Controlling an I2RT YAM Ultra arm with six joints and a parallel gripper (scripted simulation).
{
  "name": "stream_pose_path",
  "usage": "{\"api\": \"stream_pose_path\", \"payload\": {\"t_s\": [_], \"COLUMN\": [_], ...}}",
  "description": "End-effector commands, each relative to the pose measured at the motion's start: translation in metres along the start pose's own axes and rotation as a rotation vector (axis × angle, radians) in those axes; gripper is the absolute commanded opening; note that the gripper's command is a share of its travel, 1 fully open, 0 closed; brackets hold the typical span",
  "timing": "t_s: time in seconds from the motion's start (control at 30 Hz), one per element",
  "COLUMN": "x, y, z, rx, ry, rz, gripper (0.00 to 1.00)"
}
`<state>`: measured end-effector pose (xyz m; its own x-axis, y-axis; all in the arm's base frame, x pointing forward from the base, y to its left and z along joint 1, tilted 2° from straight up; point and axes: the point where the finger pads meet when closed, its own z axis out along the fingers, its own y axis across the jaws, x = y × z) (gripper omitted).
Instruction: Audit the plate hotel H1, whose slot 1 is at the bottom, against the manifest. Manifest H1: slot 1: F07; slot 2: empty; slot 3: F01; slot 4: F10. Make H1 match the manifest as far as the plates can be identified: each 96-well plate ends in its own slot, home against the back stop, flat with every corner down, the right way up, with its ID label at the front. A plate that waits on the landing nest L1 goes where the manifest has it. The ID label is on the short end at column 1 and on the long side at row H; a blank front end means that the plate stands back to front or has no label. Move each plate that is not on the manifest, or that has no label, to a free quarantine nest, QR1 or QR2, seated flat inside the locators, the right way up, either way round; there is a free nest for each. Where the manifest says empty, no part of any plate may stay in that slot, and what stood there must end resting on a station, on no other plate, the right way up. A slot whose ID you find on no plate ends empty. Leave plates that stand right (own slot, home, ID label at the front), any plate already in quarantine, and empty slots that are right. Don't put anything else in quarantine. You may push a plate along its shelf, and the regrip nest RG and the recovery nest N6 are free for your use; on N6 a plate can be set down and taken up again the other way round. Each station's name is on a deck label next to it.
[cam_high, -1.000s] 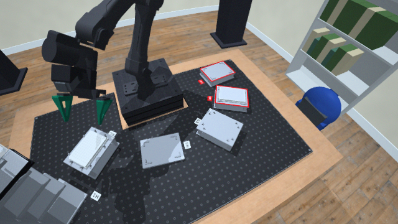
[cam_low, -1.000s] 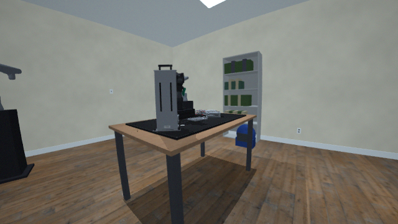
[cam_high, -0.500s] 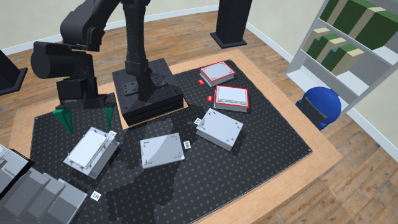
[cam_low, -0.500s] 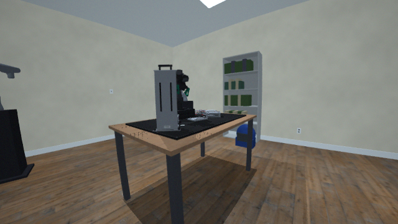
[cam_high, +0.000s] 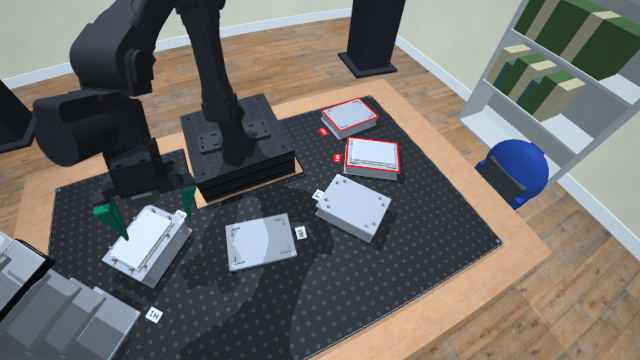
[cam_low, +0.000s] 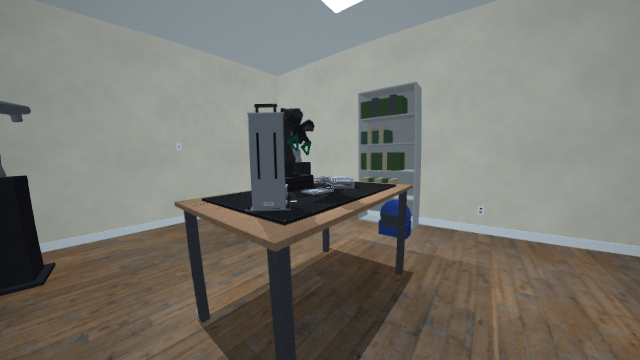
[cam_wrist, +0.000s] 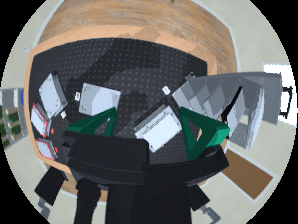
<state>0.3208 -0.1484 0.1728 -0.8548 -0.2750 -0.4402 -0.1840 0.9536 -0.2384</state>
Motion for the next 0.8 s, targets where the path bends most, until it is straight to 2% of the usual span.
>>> {"api": "stream_pose_path", "payload": {"t_s": [0.0, 0.17, 0.27, 0.73, 0.77], "x": [-0.006, -0.021, -0.024, -0.023, -0.023], "y": [0.004, 0.01, 0.011, 0.011, 0.011], "z": [-0.004, 0.002, 0.003, 0.003, 0.003], "rx": [-0.03, -0.082, -0.093, -0.239, -0.239], "ry": [0.035, 0.087, 0.097, 0.245, 0.245], "rz": [-0.069, -0.159, -0.177, -0.43, -0.43], "gripper": [1.0, 1.0, 1.0, 1.0, 1.0]}}
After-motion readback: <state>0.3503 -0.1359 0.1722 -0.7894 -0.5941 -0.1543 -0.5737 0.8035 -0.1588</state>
